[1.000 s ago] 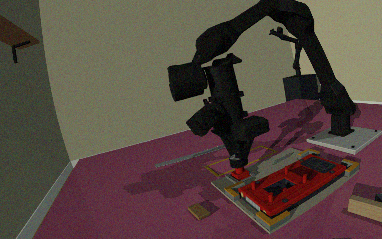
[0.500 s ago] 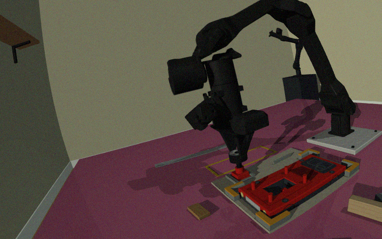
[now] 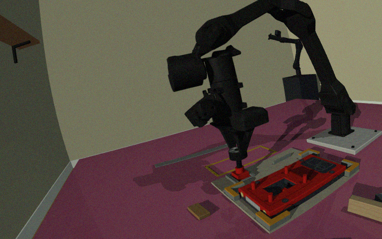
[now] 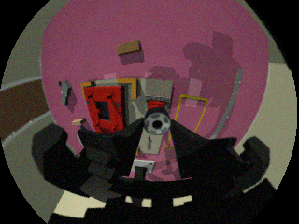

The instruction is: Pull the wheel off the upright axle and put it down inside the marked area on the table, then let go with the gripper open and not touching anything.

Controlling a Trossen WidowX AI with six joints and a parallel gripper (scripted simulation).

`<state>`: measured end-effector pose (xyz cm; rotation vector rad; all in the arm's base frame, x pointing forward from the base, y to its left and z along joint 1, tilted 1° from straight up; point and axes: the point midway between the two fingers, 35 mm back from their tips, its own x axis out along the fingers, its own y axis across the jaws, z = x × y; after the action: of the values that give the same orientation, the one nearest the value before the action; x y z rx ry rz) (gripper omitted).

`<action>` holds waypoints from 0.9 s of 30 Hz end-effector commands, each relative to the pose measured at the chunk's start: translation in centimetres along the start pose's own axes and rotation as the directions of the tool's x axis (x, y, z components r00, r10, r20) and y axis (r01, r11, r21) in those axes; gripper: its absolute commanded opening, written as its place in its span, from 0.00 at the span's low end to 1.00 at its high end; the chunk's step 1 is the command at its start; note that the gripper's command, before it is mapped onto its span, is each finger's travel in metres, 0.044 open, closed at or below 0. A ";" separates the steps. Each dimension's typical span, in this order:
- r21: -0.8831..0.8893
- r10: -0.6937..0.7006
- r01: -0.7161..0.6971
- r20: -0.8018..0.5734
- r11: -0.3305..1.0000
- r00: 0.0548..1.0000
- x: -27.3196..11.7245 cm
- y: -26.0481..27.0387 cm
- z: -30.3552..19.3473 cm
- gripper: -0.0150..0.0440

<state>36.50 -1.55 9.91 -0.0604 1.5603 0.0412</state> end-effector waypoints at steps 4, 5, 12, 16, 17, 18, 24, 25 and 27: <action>0.006 -0.002 0.002 0.018 1.000 1.000 -1.0 0.0 0.1 0.25; 0.007 -0.002 0.002 0.018 1.000 1.000 -1.0 0.0 0.1 0.25; 0.007 -0.002 0.002 0.018 1.000 1.000 -1.5 0.0 0.1 0.25; 0.007 -0.002 0.002 0.018 1.000 1.000 -2.6 0.0 0.1 0.25; 0.007 -0.002 0.002 0.018 1.000 1.000 -2.9 0.0 0.0 0.25; 0.007 -0.002 0.002 0.018 1.000 1.000 -3.3 0.0 0.0 0.25; 0.000 -0.001 0.001 0.006 1.000 1.000 -3.6 -0.1 -0.3 0.25; 0.001 -0.001 0.001 0.006 1.000 1.000 -3.6 -0.3 -0.4 0.25; 0.001 -0.001 0.001 0.007 1.000 1.000 -3.7 -1.0 -0.7 0.25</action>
<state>36.10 -1.76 13.74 -0.0594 1.5498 0.0387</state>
